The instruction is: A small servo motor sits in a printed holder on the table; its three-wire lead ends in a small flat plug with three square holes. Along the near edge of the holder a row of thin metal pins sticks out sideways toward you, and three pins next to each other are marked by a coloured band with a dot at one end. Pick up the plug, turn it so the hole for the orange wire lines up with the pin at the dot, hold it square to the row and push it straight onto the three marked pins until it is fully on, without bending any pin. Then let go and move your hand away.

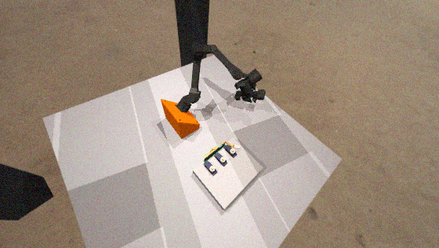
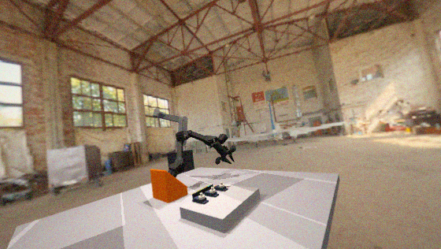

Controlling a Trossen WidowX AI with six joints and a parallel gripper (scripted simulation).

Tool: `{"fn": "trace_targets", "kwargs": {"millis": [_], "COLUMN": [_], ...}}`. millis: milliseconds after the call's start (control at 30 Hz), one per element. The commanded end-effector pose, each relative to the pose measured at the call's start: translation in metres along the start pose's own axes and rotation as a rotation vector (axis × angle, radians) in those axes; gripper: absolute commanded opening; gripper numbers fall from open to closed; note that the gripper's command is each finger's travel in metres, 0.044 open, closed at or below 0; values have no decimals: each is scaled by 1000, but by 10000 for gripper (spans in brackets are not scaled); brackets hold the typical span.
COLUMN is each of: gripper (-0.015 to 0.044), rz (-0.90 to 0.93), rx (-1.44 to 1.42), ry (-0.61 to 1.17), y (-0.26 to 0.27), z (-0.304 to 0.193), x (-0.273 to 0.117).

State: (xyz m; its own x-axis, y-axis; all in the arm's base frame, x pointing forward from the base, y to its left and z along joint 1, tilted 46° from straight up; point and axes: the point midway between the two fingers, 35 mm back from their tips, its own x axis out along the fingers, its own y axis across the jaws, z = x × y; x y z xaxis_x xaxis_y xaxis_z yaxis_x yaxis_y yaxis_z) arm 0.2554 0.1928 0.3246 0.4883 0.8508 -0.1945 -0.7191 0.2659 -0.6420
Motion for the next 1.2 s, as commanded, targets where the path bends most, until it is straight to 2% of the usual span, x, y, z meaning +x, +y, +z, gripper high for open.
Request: {"fn": "trace_targets", "kwargs": {"millis": [0,667,1167], "gripper": [115,115,115], "rz": [-61,-425,-730], "rx": [54,322,515], "ry": [42,180,206], "y": [-8,-52,-78], "z": [-11,-58,-87], "x": [-4,-40,-80]}}
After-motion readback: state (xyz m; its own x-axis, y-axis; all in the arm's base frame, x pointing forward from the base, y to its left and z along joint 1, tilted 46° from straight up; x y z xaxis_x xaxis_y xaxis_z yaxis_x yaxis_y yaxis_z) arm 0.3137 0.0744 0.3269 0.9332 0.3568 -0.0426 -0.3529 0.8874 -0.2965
